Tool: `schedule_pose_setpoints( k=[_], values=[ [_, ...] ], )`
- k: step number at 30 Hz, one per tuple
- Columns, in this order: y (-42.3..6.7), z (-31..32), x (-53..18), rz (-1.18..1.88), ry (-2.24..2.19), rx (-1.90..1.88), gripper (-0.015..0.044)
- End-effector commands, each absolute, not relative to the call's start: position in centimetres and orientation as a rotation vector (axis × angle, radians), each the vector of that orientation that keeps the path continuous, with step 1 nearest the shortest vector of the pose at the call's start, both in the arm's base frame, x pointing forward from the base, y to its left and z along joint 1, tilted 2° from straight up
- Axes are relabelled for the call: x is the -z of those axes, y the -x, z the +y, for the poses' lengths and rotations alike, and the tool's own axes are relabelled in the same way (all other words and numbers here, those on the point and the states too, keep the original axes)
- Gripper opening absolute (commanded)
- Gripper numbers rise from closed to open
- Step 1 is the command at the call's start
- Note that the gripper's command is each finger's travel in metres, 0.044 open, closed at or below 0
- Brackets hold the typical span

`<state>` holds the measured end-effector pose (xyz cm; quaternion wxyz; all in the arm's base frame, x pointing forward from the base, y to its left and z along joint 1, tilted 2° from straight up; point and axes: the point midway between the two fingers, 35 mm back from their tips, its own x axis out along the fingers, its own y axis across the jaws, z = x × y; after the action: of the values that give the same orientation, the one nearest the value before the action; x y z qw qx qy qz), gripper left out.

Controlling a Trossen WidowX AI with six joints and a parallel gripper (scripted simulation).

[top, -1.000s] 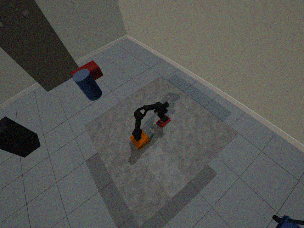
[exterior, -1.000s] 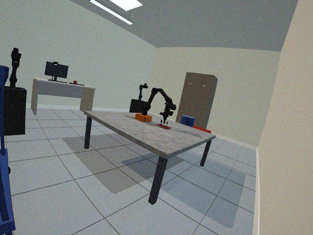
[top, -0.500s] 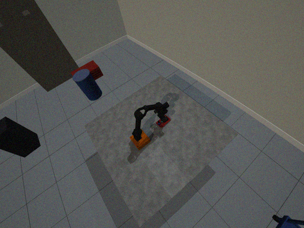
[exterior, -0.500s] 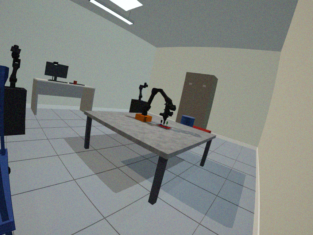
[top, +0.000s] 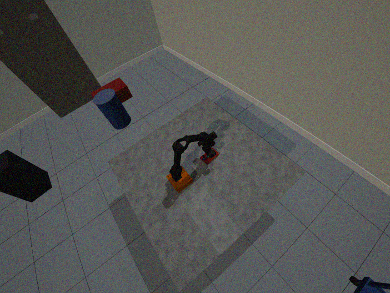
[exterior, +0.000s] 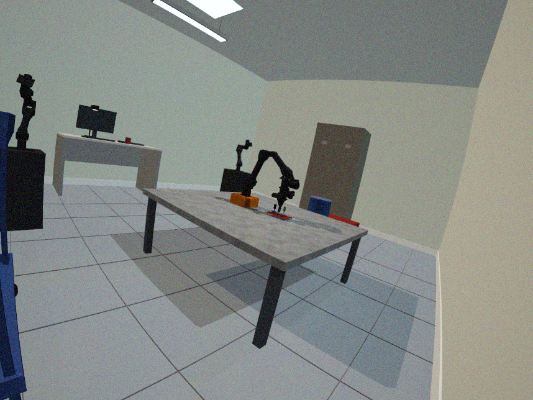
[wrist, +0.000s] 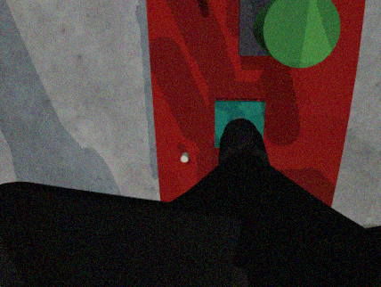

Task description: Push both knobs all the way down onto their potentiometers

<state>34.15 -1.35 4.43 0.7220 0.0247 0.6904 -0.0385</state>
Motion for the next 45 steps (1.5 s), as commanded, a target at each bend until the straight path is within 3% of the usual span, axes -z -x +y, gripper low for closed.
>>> schedule_pose_setpoints(
  k=[1, 45],
  values=[
    [-34.17, -1.42, -4.15, 1.526, -0.051, 0.087, 0.0],
    [-34.19, -1.43, -3.71, 1.526, -0.051, 0.087, 0.0]
  ],
)
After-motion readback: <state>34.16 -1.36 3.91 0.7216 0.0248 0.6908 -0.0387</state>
